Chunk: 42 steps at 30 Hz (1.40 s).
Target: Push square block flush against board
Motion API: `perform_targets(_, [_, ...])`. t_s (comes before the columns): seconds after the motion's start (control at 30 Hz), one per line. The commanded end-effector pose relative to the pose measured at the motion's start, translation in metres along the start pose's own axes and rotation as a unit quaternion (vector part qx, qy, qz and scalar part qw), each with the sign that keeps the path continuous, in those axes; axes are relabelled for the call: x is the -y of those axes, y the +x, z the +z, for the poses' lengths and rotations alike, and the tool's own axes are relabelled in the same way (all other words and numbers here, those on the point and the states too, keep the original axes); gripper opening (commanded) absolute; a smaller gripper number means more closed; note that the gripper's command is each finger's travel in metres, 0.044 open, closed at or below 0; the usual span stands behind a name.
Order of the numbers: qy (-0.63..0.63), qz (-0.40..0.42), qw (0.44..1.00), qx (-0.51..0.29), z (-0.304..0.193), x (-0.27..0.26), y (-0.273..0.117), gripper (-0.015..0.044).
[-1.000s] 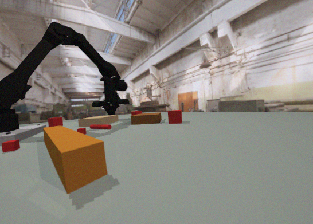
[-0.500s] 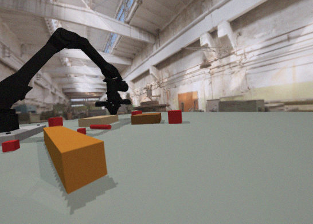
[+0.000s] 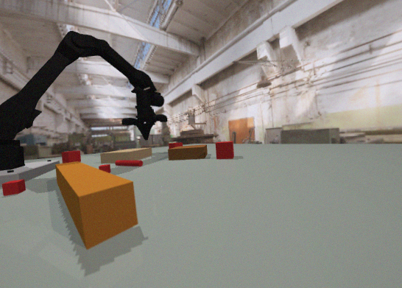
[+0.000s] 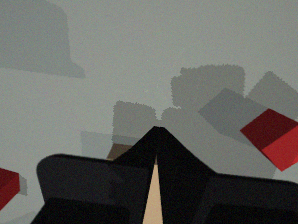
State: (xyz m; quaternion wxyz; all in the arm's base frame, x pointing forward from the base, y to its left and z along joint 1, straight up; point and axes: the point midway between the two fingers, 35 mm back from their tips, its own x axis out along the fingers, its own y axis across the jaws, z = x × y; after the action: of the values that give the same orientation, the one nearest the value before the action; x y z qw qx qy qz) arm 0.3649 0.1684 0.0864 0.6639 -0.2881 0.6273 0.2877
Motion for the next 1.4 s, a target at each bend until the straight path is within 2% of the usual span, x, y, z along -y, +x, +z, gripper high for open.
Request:
perform_targets(0.0, [-0.002,-0.004,1.0,-0.003,-0.018,0.008,-0.002,0.0])
perform_targets(0.23, [-0.006,-0.019,1.0,-0.006,-0.114,0.028,-0.016,0.0])
perform_targets(0.53, [0.001,0.0,1.0,-0.016,-0.228,0.002,-0.004,0.0])
perform_targets(0.77, [0.001,0.0,1.0,-0.016,-0.23,0.001,-0.001,0.0])
perform_targets(0.93, [0.001,0.001,1.0,-0.016,-0.232,0.001,0.049,0.0])
perform_targets(1.37, [0.001,0.001,1.0,-0.016,-0.224,0.001,0.051,0.0])
